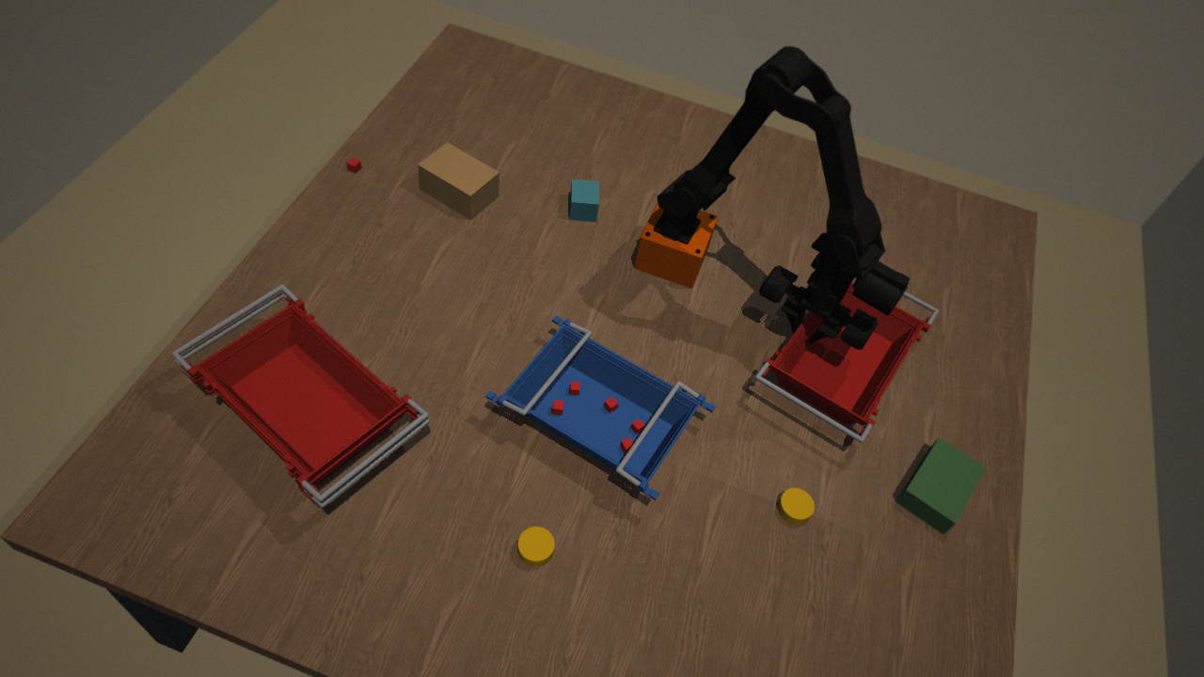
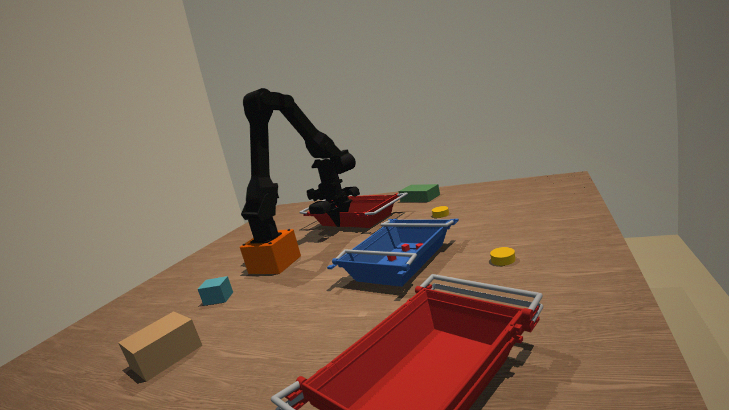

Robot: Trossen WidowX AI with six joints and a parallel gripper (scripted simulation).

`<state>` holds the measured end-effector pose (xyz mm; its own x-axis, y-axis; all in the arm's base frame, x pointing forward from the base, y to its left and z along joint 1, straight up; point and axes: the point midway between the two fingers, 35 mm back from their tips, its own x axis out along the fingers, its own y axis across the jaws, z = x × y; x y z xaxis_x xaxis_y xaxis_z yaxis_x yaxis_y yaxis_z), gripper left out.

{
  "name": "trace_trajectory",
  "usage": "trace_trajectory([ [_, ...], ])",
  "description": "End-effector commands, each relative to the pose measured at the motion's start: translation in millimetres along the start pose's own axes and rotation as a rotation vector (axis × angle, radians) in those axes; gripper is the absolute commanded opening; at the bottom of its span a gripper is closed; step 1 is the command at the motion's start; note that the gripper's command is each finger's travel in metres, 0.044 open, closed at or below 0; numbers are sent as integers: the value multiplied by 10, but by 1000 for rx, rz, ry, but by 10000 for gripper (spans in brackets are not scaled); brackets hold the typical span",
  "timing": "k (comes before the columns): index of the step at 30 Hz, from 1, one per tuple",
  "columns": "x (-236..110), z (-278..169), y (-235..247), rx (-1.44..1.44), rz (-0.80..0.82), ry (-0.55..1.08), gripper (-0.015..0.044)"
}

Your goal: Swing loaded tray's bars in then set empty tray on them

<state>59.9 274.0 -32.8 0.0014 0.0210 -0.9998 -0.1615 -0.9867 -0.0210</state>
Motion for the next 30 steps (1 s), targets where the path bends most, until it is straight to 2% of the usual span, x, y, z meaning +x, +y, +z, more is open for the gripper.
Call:
trace_trajectory([
  [1,5,-2,15,3,7,1,101],
  [14,-25,-2,10,3,7,1,15],
  [27,-758,-2,-1,3,6,1,0],
  [30,-799,-1,5,3,6,1,0],
])
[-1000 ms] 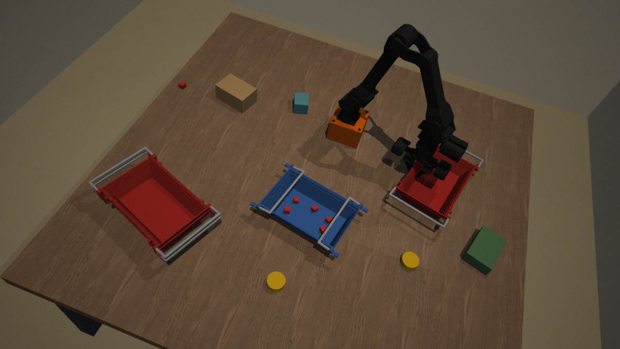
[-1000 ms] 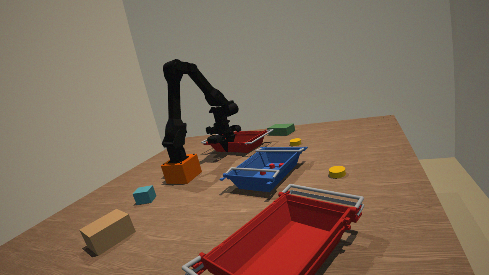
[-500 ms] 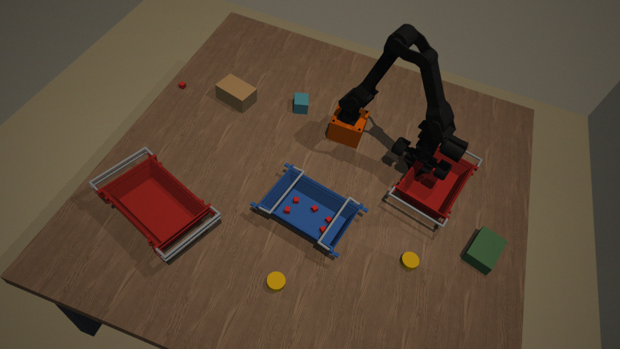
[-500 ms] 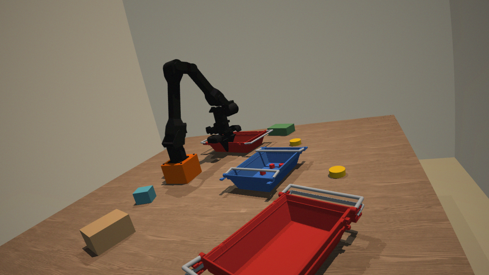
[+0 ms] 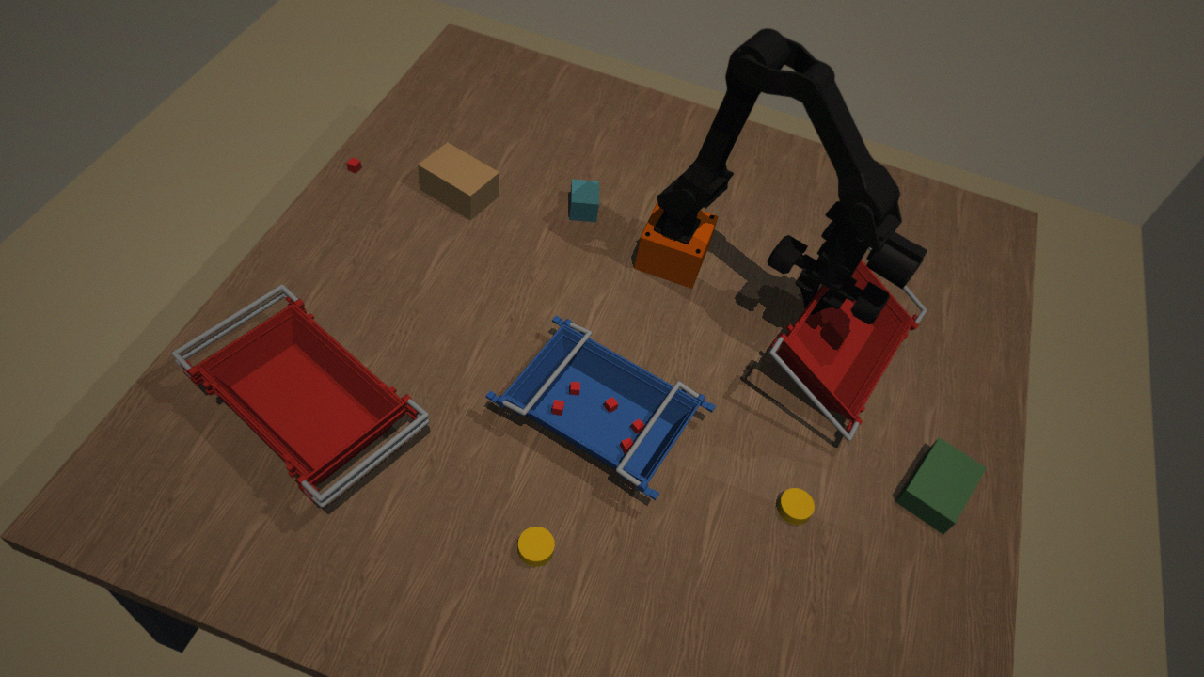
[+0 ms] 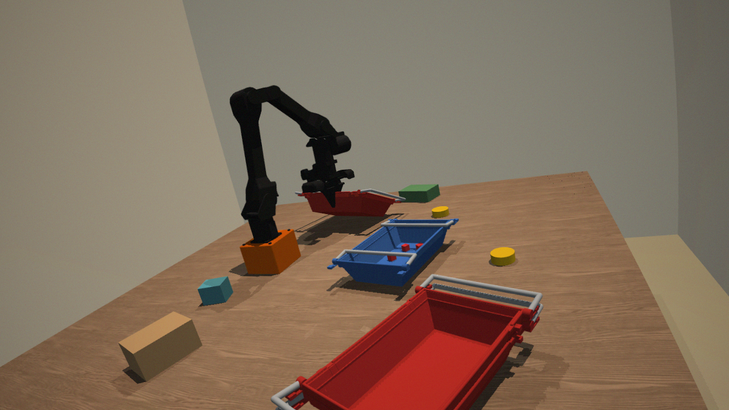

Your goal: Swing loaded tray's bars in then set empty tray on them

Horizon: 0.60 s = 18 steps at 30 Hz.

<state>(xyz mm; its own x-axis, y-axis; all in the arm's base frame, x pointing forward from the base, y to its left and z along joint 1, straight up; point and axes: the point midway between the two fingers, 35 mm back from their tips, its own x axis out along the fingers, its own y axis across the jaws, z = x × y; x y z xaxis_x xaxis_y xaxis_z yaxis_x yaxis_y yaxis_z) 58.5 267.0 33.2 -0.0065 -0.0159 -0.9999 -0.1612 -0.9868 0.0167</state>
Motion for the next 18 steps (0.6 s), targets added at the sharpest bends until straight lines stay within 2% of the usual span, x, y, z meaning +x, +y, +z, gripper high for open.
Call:
trace_trajectory([
  [1,-140,-5,-47,3,-32,3,0],
  [13,-145,-5,-52,3,-32,3,0],
  [18,-257,-9,-134,3,-32,3,0],
])
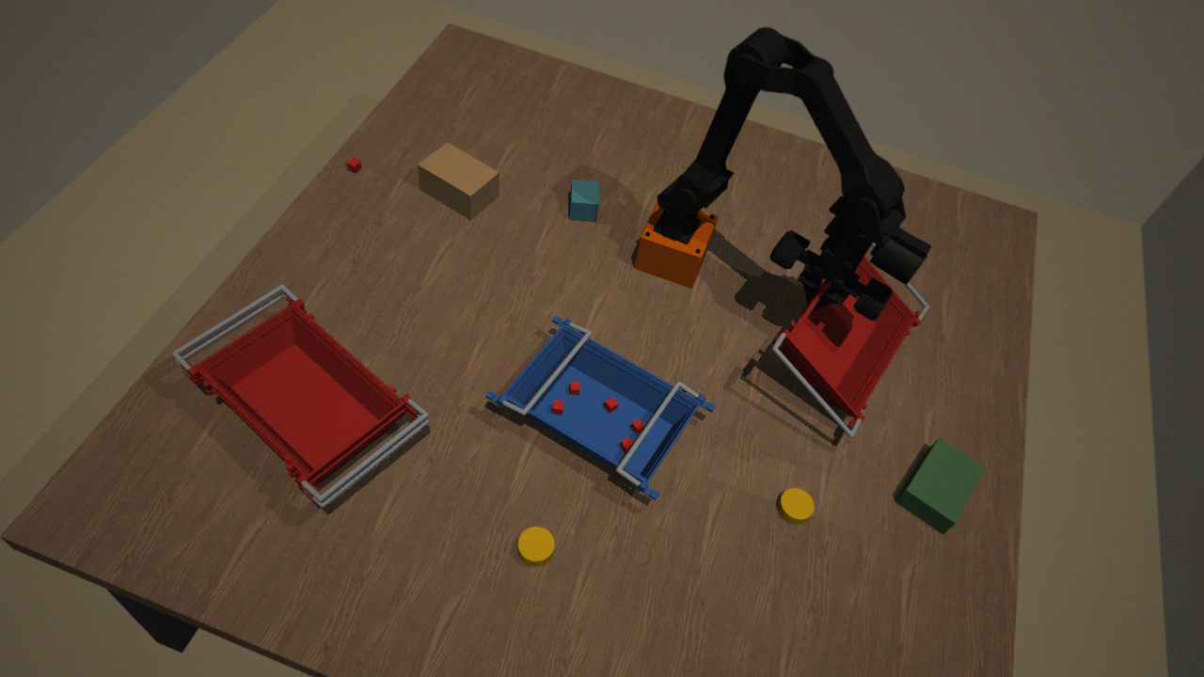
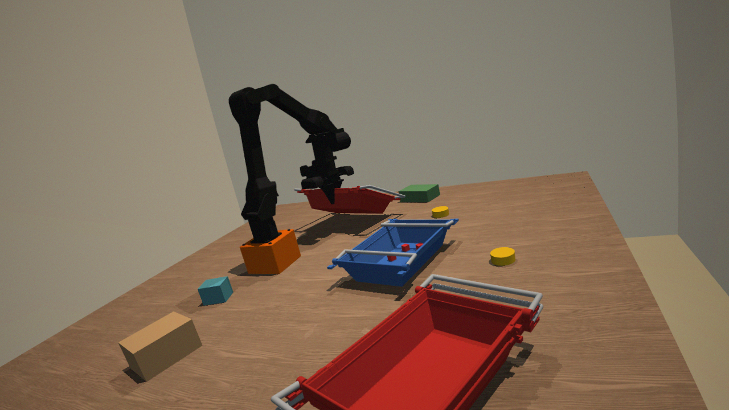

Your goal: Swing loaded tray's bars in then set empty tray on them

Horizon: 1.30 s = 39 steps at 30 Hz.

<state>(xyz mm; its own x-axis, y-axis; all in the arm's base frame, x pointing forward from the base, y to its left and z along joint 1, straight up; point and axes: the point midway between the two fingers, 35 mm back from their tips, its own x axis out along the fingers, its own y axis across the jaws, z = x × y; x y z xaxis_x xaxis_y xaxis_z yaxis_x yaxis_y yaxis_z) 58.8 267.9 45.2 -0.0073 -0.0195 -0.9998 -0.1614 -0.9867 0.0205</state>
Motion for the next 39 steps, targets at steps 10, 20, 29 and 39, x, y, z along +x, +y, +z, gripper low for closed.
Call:
trace_trajectory([
  [10,-491,-20,-344,3,-38,3,0],
  [20,-849,-28,-504,3,-39,3,0],
  [29,-1009,-31,-557,3,-39,3,0],
  [39,-1009,-31,-557,3,-39,3,0],
])
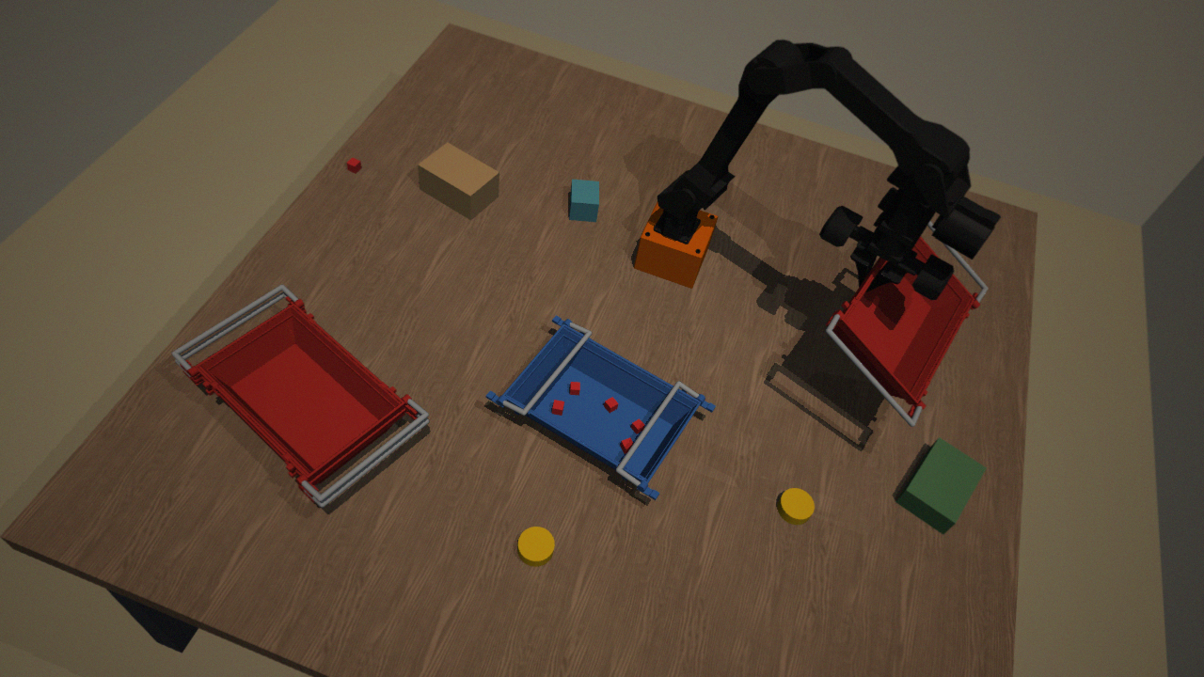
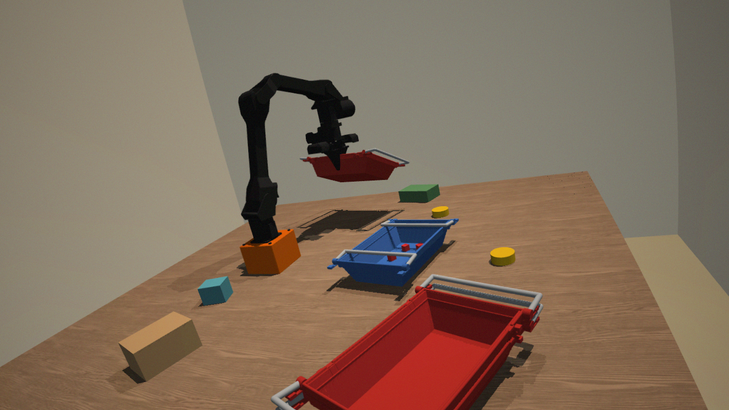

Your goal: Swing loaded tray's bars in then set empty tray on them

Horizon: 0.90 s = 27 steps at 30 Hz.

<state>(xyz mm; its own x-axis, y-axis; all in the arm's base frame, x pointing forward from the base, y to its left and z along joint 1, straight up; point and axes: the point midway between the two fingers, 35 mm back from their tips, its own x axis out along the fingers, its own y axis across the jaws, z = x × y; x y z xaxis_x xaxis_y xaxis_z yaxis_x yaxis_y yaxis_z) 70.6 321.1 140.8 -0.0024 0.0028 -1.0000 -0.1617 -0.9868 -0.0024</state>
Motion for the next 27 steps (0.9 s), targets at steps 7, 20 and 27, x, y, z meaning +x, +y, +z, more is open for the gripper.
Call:
trace_trajectory([
  [7,-41,-4,-33,3,-16,2,0],
  [20,-42,-222,-13,84,-17,3,0],
  [27,-43,-496,33,187,-17,4,0],
])
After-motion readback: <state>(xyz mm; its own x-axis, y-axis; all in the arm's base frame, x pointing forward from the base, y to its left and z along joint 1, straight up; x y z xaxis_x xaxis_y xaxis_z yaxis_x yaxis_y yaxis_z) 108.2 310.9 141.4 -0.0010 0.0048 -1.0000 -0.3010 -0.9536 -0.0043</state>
